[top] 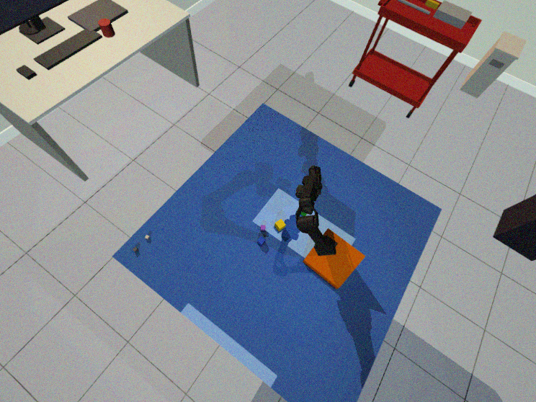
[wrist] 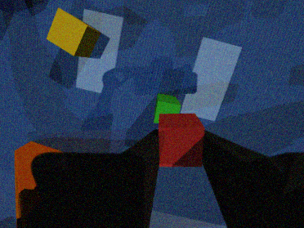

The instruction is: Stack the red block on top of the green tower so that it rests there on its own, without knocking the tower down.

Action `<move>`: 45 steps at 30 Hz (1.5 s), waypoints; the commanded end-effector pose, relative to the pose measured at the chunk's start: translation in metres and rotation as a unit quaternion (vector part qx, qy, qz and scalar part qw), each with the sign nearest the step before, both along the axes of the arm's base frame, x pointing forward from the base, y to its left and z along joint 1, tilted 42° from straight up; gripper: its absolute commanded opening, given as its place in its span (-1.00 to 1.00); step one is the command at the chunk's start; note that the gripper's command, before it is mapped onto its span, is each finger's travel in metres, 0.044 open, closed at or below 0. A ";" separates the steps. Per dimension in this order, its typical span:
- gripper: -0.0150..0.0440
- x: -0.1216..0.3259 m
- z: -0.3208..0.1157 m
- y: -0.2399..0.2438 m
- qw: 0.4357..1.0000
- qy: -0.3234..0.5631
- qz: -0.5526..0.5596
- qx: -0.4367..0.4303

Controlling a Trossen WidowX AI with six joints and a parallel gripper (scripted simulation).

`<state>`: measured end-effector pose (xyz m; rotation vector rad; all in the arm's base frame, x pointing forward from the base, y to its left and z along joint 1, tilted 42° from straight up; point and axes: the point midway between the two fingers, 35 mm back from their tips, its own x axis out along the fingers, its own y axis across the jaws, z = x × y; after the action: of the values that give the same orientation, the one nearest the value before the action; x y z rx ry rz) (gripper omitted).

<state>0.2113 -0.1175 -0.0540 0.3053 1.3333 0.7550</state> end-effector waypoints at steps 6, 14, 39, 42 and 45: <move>-0.49 -0.003 -0.020 0.021 1.000 0.004 0.004 0.004; -0.49 -0.003 -0.037 0.036 1.000 0.004 0.004 0.004; -0.49 -0.003 -0.043 0.042 1.000 0.004 0.004 0.004; -0.49 -0.003 -0.043 0.042 1.000 0.004 0.004 0.004; -0.49 -0.003 -0.044 0.042 1.000 0.004 0.004 0.004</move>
<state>0.2086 -0.0778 -0.0974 0.2978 1.3397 0.7676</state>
